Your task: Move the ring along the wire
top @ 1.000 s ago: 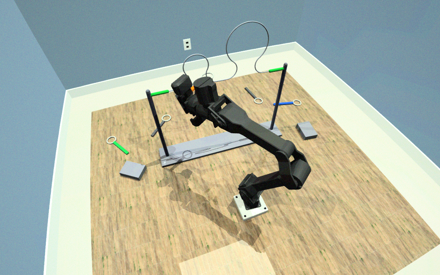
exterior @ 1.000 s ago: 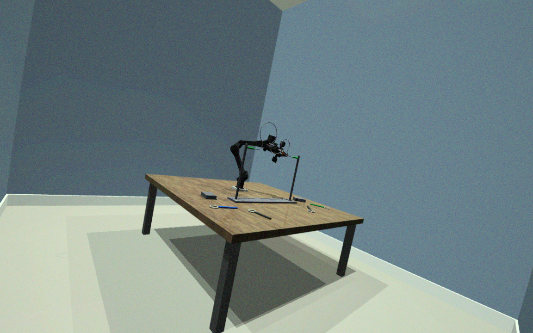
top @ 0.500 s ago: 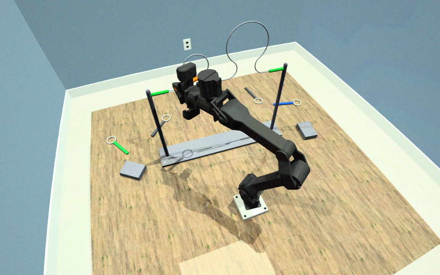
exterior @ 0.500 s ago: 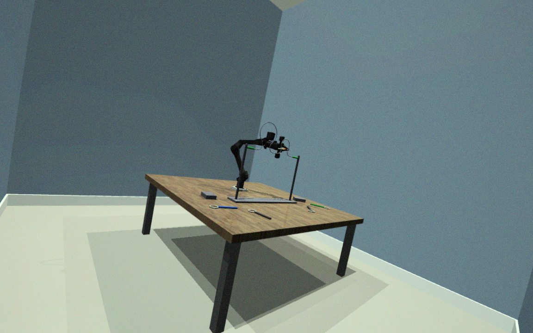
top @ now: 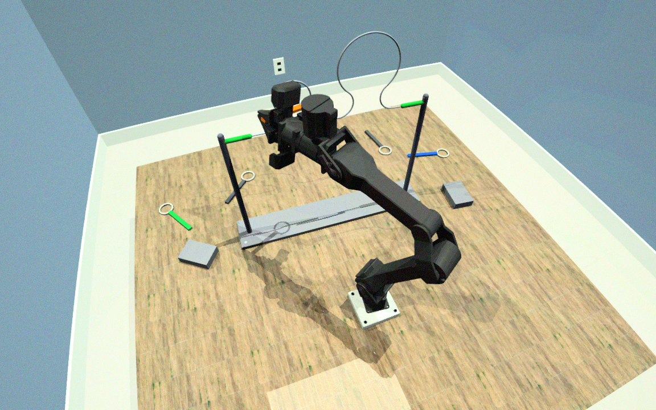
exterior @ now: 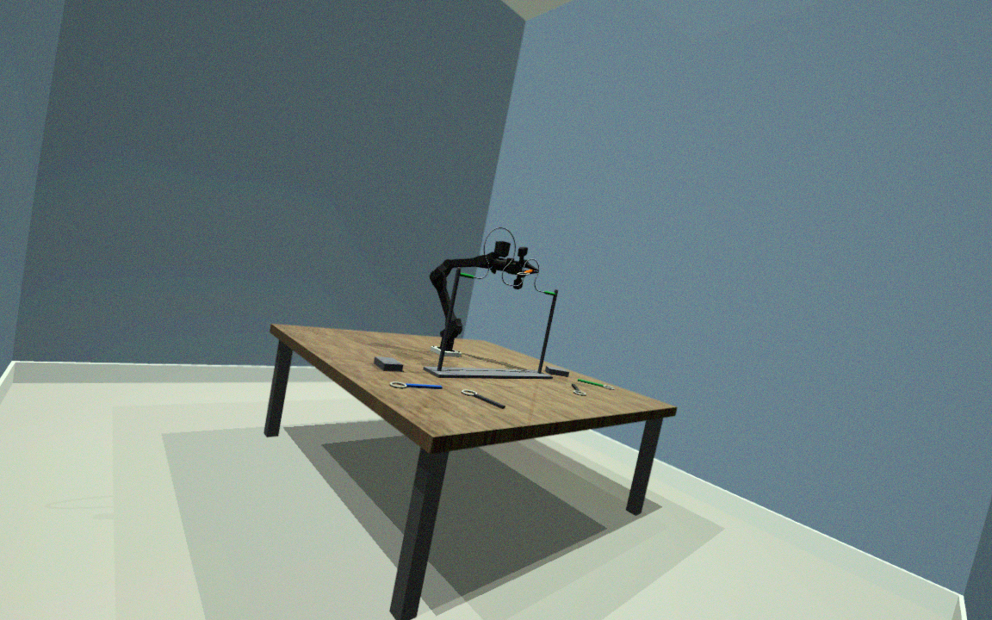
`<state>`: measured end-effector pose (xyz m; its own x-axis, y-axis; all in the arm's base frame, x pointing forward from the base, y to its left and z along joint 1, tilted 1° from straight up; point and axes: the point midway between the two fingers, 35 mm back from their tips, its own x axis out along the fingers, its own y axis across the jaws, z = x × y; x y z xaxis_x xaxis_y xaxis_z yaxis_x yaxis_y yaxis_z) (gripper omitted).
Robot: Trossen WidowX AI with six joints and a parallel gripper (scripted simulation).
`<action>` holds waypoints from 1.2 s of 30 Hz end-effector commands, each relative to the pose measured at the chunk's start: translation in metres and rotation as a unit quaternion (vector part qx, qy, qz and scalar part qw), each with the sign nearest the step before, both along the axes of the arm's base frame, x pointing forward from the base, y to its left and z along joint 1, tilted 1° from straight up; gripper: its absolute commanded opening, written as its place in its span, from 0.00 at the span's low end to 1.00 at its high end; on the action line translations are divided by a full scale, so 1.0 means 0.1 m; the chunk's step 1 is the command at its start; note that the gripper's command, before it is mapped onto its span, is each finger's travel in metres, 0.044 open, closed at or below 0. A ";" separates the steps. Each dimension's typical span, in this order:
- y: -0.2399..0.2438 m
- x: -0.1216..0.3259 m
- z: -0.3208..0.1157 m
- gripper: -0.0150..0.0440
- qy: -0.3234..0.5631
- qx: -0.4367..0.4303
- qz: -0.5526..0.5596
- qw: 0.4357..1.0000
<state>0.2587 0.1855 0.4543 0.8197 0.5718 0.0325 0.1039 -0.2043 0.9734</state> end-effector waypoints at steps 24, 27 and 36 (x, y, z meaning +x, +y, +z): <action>-0.01 0.00 -0.11 0.00 -0.017 -0.176 -0.003 0.984; -0.02 0.01 -0.15 0.00 -0.019 -0.207 -0.004 0.978; -0.05 0.01 -0.28 0.00 -0.027 -0.302 -0.006 0.953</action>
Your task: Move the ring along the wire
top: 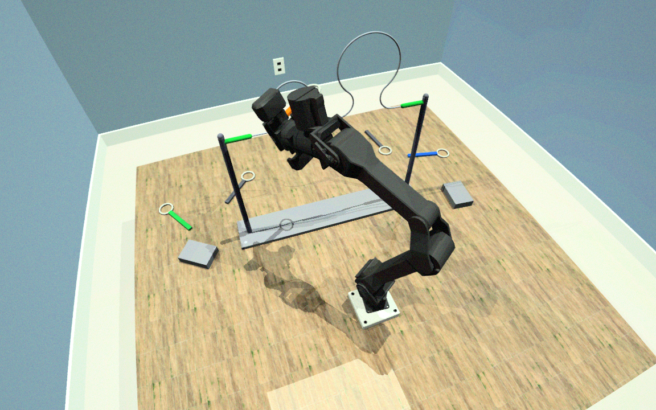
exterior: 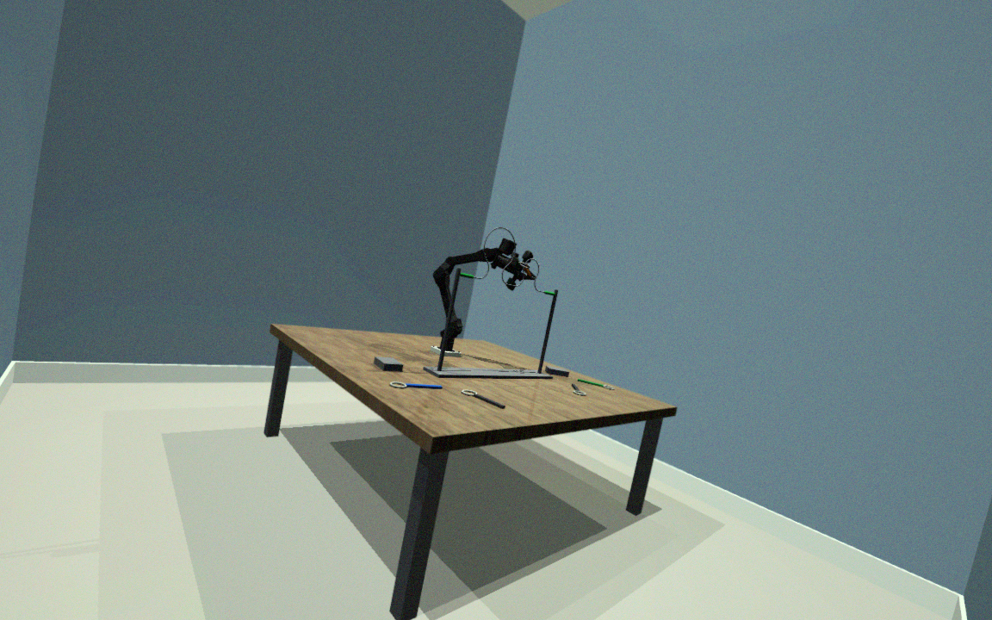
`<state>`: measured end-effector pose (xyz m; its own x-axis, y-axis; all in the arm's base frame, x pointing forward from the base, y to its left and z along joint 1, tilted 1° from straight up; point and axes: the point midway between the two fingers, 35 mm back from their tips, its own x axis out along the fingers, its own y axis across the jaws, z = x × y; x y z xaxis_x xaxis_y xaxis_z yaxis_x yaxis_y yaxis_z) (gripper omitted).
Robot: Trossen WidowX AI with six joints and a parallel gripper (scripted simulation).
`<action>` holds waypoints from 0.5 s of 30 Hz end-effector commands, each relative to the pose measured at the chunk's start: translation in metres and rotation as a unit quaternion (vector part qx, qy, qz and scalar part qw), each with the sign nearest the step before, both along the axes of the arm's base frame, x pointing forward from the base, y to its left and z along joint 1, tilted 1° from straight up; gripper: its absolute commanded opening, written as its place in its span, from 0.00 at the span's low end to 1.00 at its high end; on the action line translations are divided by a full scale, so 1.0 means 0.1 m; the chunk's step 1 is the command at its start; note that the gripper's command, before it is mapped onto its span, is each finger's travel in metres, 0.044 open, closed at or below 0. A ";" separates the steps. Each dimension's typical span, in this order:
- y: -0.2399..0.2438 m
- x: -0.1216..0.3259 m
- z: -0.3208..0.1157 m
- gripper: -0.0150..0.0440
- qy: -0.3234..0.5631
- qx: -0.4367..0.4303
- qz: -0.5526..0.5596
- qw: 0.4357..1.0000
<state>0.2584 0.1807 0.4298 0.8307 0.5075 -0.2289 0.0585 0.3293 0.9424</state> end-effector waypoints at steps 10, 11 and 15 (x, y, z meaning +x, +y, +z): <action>-0.06 0.02 -0.16 0.00 -0.013 -0.144 -0.003 0.989; -0.07 0.02 -0.18 0.00 -0.014 -0.155 -0.004 0.988; -0.10 0.03 -0.22 0.00 -0.018 -0.198 -0.005 0.980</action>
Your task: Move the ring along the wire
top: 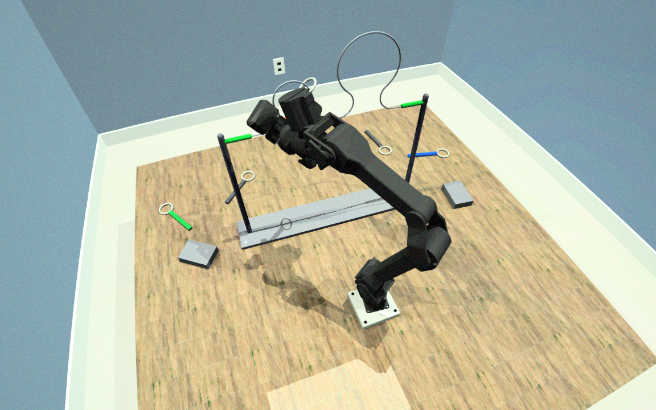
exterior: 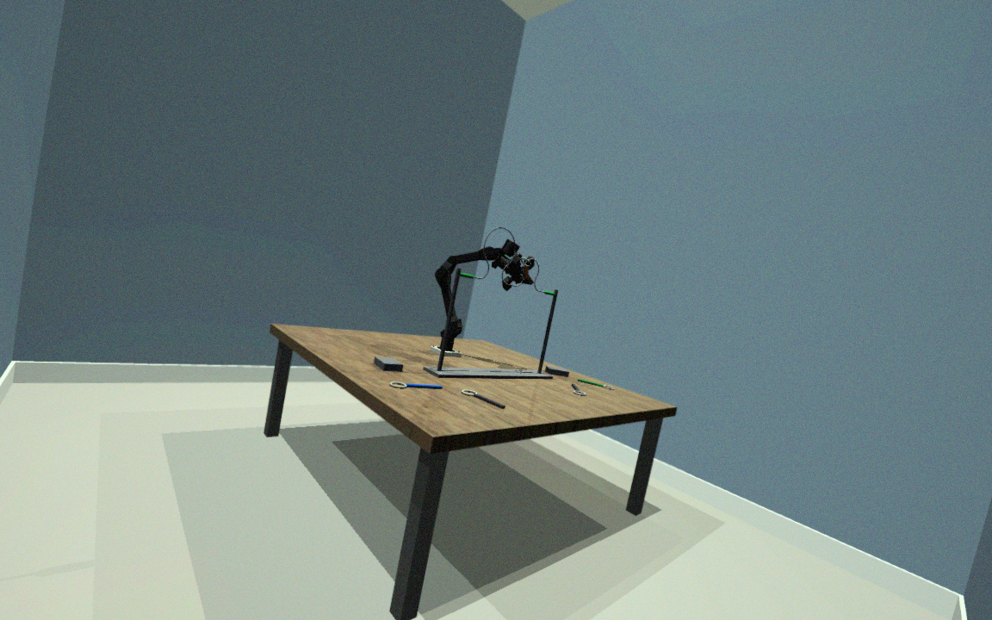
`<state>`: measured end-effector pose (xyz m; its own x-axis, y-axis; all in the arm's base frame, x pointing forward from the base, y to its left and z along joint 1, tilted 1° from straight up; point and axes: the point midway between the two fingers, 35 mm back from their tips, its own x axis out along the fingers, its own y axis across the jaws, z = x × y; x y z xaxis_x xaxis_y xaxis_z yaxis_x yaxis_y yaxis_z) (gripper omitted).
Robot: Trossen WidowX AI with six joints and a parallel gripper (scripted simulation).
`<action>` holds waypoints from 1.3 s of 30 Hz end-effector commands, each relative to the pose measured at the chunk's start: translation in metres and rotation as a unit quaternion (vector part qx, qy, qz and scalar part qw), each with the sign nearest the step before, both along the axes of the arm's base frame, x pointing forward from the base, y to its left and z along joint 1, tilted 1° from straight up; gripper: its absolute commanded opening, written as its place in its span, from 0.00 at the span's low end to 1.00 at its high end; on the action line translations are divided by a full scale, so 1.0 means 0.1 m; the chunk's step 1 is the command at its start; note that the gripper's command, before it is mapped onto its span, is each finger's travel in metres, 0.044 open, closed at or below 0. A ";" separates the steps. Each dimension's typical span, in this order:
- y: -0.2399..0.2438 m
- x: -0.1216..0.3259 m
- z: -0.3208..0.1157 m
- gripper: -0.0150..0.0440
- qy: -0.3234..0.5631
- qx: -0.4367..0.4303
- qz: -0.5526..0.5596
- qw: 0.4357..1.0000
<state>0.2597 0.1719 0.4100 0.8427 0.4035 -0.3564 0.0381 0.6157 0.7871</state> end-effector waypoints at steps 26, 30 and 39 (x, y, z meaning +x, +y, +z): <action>-0.31 0.05 -0.25 0.00 -0.028 -0.315 -0.008 0.949; -0.37 0.05 -0.27 0.00 -0.032 -0.357 -0.009 0.934; -0.50 0.06 -0.29 0.00 -0.040 -0.447 -0.011 0.894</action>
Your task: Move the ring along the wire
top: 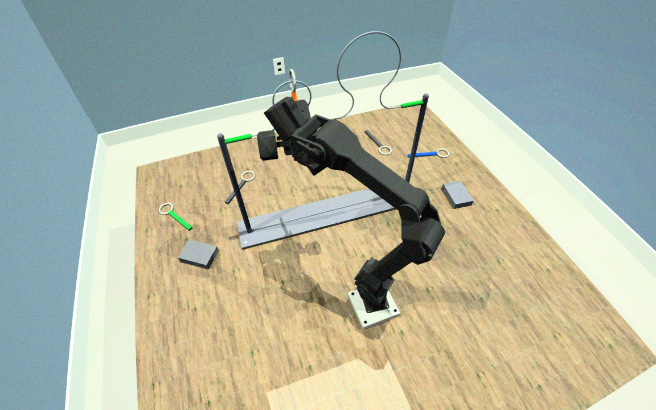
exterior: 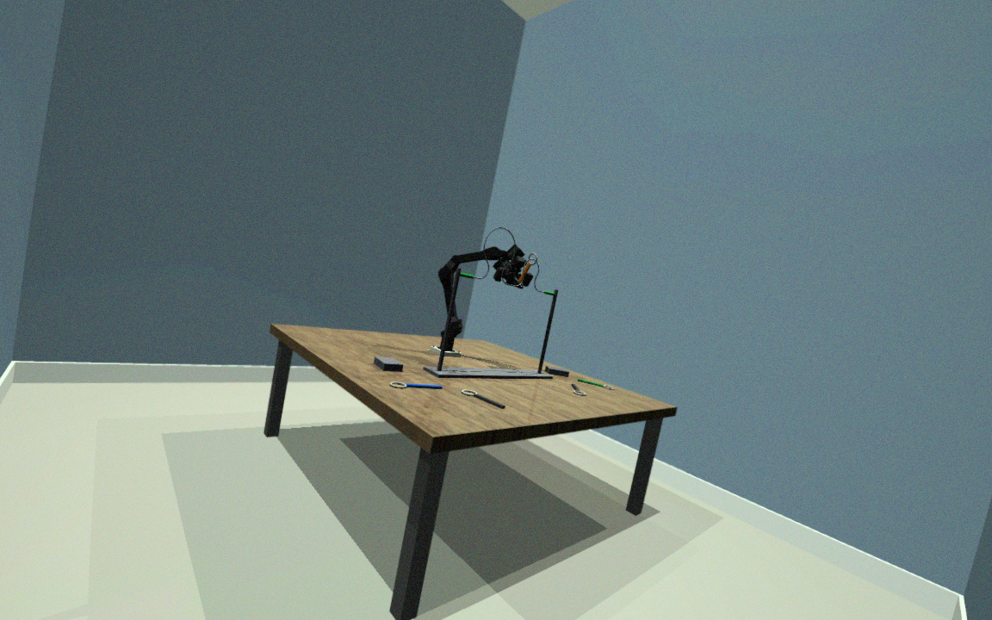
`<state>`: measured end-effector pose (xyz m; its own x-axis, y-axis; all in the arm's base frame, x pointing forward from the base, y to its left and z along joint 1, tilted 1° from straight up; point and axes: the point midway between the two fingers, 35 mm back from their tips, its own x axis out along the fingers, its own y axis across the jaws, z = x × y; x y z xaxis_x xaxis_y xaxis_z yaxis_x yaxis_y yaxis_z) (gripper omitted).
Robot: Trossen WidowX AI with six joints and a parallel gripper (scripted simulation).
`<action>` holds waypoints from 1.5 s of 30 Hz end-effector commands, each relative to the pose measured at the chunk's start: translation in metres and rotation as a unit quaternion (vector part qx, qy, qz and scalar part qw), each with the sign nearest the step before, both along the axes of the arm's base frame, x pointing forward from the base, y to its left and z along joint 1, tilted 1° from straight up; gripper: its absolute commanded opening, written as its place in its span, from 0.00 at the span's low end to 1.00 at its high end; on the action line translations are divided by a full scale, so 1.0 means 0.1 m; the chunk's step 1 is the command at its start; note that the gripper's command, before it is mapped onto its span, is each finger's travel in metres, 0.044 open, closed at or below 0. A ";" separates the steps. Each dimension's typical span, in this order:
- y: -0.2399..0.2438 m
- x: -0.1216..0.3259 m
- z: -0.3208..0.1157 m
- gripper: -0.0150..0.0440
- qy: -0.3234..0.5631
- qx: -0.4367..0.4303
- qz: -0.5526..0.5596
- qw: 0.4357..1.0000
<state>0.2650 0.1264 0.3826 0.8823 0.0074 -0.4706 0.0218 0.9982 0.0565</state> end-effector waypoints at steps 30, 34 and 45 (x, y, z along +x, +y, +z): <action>-0.45 0.04 0.10 0.00 -0.030 -0.353 -0.010 0.935; -0.49 0.05 0.13 0.00 -0.034 -0.394 -0.011 0.919; -0.60 0.05 0.24 0.00 -0.043 -0.495 -0.013 0.868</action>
